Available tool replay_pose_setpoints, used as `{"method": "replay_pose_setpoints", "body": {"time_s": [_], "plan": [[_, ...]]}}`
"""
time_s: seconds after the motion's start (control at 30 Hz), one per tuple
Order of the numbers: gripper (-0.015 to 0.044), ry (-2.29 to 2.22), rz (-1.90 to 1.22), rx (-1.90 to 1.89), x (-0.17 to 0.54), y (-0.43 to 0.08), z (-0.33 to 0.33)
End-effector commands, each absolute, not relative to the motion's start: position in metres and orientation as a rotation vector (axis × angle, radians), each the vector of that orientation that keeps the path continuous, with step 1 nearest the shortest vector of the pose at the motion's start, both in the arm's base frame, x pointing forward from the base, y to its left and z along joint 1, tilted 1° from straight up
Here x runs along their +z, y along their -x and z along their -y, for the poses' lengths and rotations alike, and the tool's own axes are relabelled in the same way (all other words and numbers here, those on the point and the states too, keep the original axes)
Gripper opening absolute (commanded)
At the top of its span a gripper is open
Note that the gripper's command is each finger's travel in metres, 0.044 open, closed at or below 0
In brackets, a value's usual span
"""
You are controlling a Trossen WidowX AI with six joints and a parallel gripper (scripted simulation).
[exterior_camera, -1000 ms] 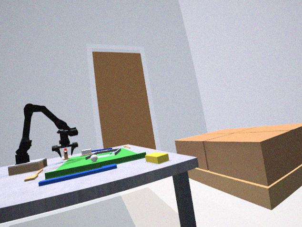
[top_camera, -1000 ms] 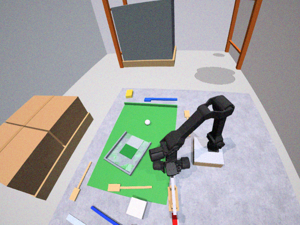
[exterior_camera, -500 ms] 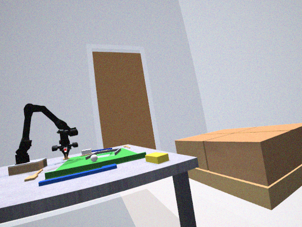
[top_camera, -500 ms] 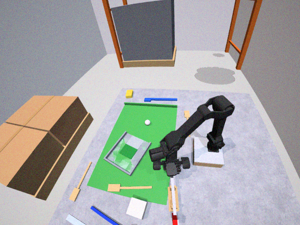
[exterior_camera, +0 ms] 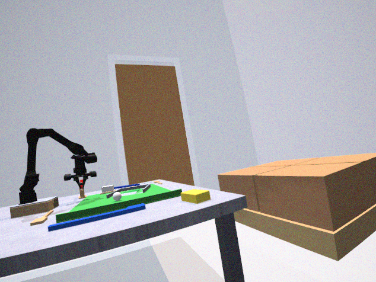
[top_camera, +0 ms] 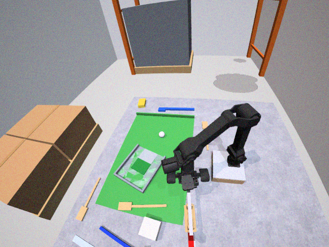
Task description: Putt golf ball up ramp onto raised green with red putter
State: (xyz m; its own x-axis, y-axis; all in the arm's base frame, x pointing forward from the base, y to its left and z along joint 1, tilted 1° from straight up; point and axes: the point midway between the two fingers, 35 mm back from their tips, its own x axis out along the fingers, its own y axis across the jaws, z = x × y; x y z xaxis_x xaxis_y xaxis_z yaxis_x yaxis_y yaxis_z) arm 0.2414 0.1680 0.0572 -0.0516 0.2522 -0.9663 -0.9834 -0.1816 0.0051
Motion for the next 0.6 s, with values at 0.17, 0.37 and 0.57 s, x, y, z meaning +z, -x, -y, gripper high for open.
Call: {"method": "replay_pose_setpoints", "body": {"time_s": [0.17, 0.37, 0.57], "plan": [[0.0, 1.128, -0.908, 1.467, 0.117, -0.24, -0.169], [0.0, 1.125, -0.934, 1.463, 0.108, -0.24, -0.166], [0.0, 1.028, -1.033, 1.328, 0.109, -0.255, -0.141]]}}
